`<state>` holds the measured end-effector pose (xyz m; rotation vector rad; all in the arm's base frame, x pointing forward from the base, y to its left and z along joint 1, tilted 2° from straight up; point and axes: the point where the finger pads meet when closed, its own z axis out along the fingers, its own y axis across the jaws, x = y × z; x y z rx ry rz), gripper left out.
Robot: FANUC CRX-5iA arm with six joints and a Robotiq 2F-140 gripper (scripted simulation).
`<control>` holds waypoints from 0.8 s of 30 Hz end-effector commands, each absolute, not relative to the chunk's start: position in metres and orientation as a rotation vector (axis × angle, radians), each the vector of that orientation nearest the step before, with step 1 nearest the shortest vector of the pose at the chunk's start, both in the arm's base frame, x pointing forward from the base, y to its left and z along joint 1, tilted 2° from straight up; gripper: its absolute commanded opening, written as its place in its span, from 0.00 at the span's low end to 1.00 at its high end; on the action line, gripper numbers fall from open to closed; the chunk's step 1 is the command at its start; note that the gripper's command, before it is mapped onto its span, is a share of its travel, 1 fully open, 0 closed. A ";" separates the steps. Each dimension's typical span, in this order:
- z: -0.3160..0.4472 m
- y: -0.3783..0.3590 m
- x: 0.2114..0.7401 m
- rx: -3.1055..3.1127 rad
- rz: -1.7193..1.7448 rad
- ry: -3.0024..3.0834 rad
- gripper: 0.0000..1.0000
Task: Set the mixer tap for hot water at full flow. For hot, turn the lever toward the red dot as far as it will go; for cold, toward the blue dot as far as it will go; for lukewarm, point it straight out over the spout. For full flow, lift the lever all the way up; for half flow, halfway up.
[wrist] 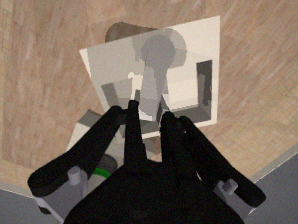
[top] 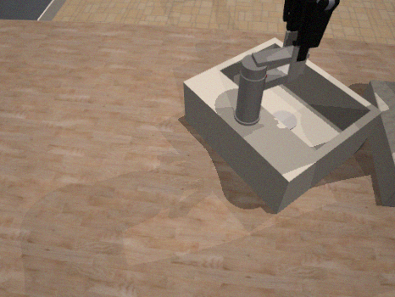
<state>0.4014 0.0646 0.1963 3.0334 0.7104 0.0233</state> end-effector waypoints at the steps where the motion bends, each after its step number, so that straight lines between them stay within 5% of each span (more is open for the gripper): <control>1: 0.197 0.065 0.402 3.033 0.024 0.710 0.00; 24: 0.196 0.066 0.401 3.040 0.024 0.682 0.00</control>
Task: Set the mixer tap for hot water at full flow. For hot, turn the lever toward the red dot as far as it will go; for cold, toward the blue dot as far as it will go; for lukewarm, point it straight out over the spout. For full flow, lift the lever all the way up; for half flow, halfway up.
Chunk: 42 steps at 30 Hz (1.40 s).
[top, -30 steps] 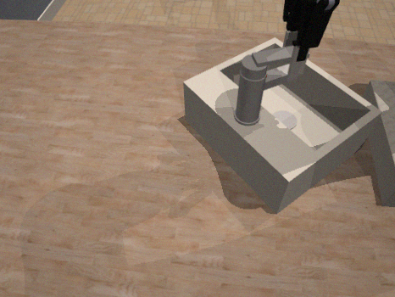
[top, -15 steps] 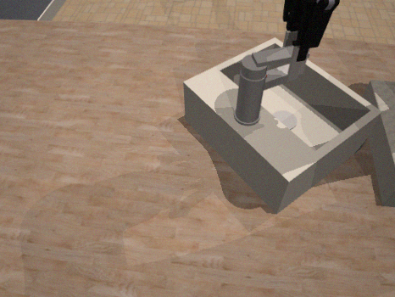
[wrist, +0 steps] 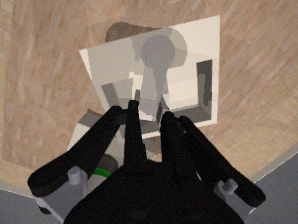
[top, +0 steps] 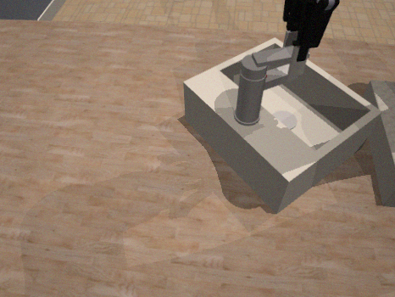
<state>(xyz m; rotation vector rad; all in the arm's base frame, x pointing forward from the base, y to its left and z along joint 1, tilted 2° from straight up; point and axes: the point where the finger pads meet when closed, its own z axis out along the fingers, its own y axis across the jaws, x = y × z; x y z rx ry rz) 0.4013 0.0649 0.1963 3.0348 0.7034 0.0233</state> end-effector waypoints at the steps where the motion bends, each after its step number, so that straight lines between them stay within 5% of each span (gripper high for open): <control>1: 0.196 0.066 0.401 3.040 0.024 0.682 0.00; 16: 0.196 0.090 0.394 3.115 0.031 0.148 0.00; 42: 0.196 0.091 0.394 3.116 0.031 0.135 0.00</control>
